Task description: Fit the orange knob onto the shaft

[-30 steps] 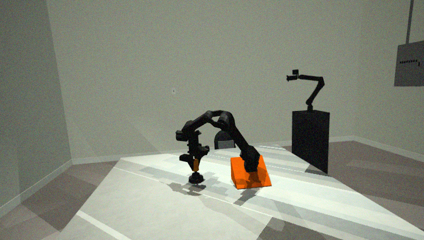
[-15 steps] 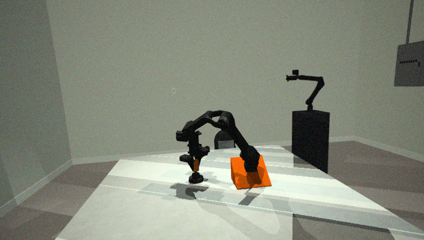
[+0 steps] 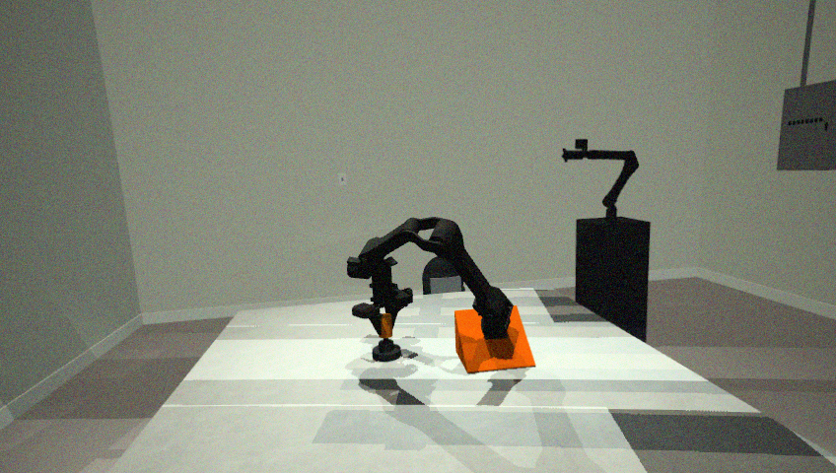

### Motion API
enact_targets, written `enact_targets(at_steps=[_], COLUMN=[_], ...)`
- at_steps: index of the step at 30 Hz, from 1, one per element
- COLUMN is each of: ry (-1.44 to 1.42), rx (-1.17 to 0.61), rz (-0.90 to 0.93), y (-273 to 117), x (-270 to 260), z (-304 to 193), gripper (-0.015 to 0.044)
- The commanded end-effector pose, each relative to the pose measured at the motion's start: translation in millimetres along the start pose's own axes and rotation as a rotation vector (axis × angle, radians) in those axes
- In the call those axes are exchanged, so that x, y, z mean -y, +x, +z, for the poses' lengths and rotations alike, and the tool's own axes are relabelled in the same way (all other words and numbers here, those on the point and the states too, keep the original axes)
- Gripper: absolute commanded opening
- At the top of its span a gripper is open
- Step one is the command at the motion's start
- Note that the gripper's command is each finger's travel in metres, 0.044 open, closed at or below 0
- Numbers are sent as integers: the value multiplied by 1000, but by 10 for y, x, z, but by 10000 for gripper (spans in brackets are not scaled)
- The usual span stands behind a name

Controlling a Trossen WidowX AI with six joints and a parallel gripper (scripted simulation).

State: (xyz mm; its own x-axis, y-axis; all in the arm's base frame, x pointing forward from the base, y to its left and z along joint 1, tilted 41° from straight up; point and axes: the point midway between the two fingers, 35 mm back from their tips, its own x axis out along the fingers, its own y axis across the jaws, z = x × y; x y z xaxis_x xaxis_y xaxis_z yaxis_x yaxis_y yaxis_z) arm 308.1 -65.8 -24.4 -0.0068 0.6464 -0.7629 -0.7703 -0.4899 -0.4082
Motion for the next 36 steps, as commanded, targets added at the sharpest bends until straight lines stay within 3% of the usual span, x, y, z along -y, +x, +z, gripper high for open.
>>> enact_targets(at_steps=[1, 29, 36], ry=[183, 2139, 2383], rx=[-6, 0, 2], rz=[-4, -9, -10], y=[-34, -29, -39], x=[-2, -16, 10], z=[-21, -18, -5], gripper=[0, 0, 0])
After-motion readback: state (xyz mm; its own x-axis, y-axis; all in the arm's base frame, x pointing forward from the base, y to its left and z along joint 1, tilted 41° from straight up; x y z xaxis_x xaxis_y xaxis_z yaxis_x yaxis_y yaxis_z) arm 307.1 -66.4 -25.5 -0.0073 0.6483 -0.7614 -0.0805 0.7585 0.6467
